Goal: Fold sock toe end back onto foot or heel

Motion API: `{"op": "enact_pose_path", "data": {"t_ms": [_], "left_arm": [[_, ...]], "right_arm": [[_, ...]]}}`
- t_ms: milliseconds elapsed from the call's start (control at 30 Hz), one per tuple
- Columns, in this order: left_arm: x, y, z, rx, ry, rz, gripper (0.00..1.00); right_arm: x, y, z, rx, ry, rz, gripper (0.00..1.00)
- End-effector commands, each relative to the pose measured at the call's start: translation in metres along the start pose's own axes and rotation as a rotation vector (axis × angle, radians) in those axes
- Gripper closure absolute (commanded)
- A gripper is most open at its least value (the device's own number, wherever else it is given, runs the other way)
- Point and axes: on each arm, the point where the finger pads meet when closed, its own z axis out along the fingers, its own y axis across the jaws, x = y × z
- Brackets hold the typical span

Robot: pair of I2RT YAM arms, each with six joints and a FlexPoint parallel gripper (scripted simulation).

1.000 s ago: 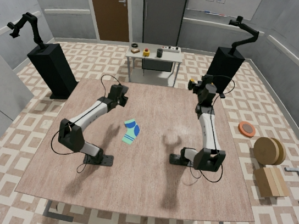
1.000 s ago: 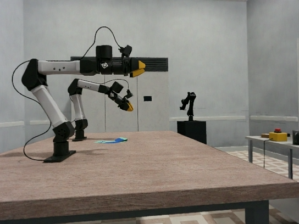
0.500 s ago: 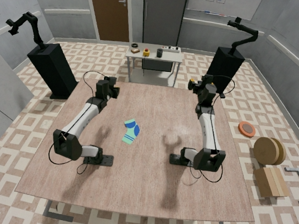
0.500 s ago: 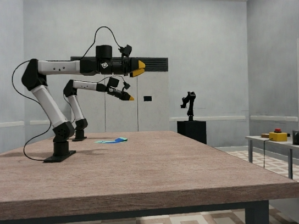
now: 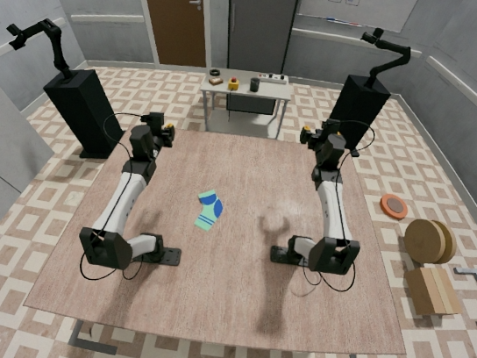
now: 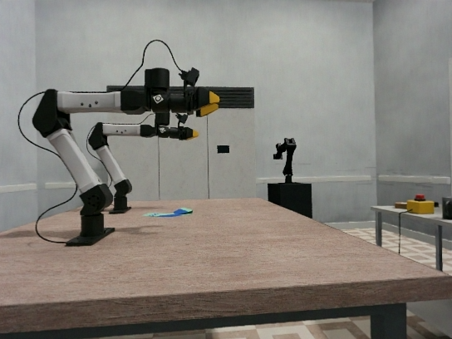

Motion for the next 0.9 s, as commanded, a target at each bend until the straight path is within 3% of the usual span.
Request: {"op": "enact_pose_path", "data": {"t_ms": [0,167,200,867], "left_arm": [[-0.03,0.011,-0.012,-0.001,-0.125,-0.024,0.61],[-0.021,0.016,-0.01,-0.015,-0.091,-0.024,0.61],[-0.055,0.014,-0.023,-0.014,-0.18,-0.021,0.61],[-0.022,0.014,-0.016,-0.032,-0.064,0.0,0.61]], "right_arm": [[-0.038,-0.002,-0.007,0.011,-0.109,-0.01,0.0],[-0.036,-0.002,-0.006,0.011,-0.104,-0.01,0.0],[-0.035,-0.002,-0.006,0.011,-0.102,-0.01,0.0],[-0.016,-0.002,-0.002,0.012,-0.055,-0.01,0.0]]}}
